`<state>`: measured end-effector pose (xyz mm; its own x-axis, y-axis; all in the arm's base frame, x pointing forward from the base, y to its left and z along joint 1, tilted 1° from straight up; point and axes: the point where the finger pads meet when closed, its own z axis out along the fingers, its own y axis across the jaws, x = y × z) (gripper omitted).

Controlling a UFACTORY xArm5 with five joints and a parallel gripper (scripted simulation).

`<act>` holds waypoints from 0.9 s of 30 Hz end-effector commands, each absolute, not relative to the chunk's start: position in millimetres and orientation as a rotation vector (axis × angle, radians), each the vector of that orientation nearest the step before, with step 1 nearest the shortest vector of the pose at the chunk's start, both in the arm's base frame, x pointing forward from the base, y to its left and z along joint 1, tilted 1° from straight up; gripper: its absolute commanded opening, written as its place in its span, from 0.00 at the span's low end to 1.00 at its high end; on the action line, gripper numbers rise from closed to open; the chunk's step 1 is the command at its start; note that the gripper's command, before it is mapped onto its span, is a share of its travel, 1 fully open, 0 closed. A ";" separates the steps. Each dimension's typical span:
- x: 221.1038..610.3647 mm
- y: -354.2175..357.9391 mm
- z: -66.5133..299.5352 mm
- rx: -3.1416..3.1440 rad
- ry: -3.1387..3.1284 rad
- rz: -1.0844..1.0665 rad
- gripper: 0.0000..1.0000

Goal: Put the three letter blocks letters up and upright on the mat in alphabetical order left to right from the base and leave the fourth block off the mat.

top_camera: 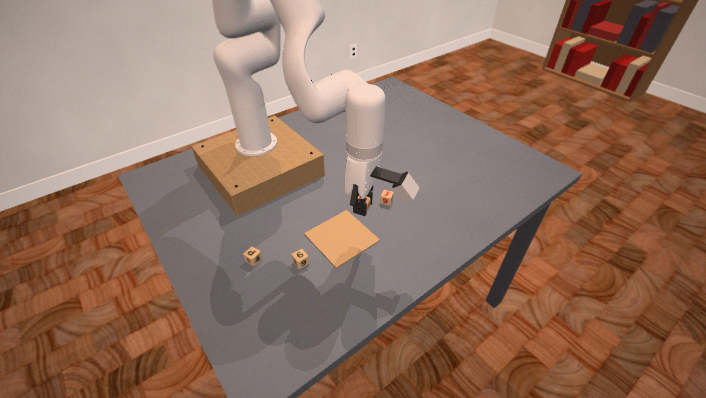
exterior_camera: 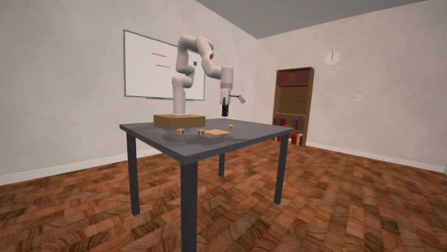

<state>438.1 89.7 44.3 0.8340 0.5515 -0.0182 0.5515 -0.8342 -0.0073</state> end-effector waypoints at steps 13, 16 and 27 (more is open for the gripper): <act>405.9 94.7 45.0 -3.133 -0.250 0.018 0.27; 403.1 95.0 44.8 -3.137 -0.195 0.018 0.27; 402.3 95.0 44.8 -3.138 -0.181 0.018 0.27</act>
<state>401.1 94.7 43.6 0.9933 0.1149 -0.0151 0.1149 -0.9934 0.0018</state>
